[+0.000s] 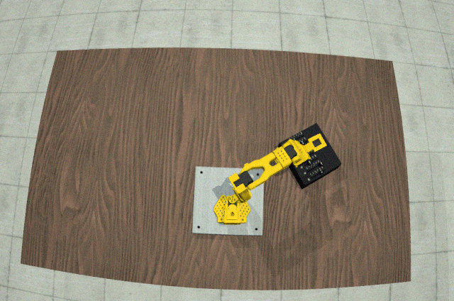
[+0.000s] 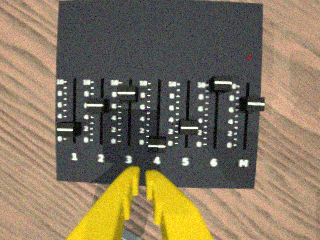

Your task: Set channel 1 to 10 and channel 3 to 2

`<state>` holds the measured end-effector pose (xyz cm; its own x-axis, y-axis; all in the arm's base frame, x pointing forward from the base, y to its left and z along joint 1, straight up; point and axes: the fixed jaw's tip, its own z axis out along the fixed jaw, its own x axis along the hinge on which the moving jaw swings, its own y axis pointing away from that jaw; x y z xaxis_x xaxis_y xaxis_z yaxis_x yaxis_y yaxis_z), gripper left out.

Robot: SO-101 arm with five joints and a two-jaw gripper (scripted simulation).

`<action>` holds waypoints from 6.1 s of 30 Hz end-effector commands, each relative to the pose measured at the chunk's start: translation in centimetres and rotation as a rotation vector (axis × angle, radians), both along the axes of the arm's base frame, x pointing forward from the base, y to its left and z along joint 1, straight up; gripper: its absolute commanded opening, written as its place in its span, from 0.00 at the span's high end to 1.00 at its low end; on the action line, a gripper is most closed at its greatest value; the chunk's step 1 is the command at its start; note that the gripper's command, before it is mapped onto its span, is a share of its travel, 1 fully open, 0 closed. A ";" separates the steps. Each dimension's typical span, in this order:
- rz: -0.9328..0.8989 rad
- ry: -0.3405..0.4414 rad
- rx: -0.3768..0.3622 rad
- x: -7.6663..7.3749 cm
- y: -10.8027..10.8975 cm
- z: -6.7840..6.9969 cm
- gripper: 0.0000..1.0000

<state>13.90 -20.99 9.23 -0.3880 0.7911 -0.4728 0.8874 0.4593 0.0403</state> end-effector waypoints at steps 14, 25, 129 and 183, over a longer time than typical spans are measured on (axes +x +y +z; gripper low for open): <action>-0.183 -0.042 0.108 -0.3 0.5 -0.1 1.00; -0.537 -0.076 0.296 -0.9 1.4 -0.1 1.00; -0.208 0.166 0.393 -0.8 3.6 -0.1 1.00; 1.660 0.564 0.005 0.3 4.2 -0.6 1.00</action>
